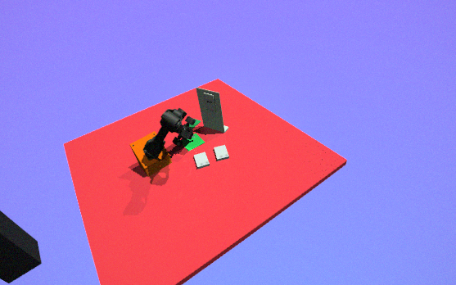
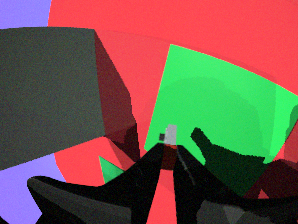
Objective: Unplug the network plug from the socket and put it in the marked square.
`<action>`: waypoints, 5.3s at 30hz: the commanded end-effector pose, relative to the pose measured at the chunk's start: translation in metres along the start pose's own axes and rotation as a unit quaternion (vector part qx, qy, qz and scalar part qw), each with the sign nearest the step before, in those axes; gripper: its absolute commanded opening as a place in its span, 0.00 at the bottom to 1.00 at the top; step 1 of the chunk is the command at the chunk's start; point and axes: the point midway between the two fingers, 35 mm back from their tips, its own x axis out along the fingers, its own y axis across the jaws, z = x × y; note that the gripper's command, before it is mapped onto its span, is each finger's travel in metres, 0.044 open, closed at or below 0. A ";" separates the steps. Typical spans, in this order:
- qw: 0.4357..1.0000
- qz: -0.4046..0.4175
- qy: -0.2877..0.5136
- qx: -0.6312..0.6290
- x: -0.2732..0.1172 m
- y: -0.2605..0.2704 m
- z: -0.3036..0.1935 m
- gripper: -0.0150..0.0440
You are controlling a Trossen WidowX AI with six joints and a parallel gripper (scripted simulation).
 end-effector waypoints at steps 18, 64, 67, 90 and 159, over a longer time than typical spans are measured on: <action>1.000 -0.003 0.002 -0.006 0.016 -0.018 0.001 0.25; 1.000 -0.002 0.000 -0.004 0.014 -0.017 0.004 0.52; 1.000 -0.002 0.000 -0.004 0.011 -0.017 0.004 0.52; 1.000 -0.003 0.002 -0.006 -0.008 -0.017 0.001 0.52; 1.000 -0.005 0.005 -0.005 -0.067 0.023 -0.003 0.52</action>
